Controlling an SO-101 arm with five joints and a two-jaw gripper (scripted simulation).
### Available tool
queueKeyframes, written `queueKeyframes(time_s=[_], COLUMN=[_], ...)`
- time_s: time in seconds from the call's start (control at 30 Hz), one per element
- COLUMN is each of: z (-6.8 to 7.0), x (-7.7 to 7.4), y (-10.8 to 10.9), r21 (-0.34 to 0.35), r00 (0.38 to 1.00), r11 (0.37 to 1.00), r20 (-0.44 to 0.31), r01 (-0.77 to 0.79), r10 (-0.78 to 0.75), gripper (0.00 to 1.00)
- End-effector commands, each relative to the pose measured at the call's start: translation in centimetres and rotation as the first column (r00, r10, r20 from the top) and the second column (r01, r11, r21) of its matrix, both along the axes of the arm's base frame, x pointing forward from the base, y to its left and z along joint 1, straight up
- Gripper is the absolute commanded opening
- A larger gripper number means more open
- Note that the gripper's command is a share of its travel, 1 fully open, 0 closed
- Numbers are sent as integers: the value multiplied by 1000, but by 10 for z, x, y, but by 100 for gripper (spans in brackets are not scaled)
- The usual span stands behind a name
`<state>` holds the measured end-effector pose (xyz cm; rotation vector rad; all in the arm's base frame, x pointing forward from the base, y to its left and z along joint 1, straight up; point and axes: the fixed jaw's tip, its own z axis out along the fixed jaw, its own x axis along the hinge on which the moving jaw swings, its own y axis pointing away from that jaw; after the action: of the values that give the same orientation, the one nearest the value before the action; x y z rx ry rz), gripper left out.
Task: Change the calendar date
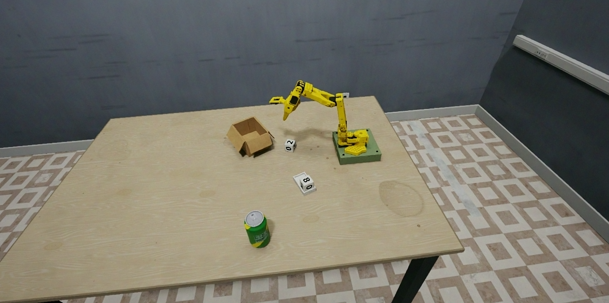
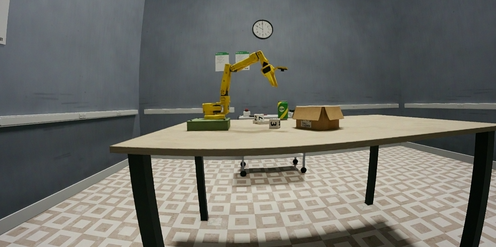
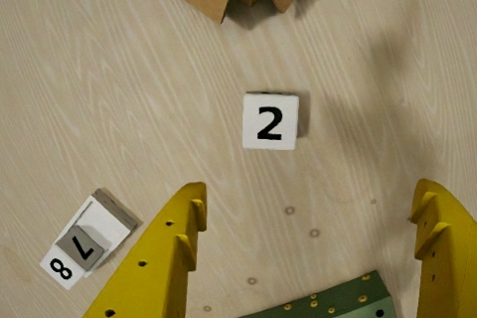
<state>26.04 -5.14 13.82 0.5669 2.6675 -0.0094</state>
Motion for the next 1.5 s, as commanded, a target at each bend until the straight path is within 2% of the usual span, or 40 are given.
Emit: queueKeyframes(time_s=[0.0,0.5,0.77,0.93,1.1,1.27,1.33,1.47], z=[15,17,16,14,11,8,8,5], x=[-2,-2,-2,-3,-4,-6,-6,-7], y=[3,3,2,2,1,0,0,-1], r21=[-9,-21,-52,-96,-153,-217,-217,-267], r00=[998,998,995,984,957,905,905,843], r11=[1000,1000,995,981,947,881,881,803], r20=[59,66,58,42,13,-30,-30,-77], r01=[-2,-21,-80,-167,-283,-420,-420,-532], r10=[3,23,83,171,288,423,423,533], gripper=[35,35,35,35,35,35,35,35])
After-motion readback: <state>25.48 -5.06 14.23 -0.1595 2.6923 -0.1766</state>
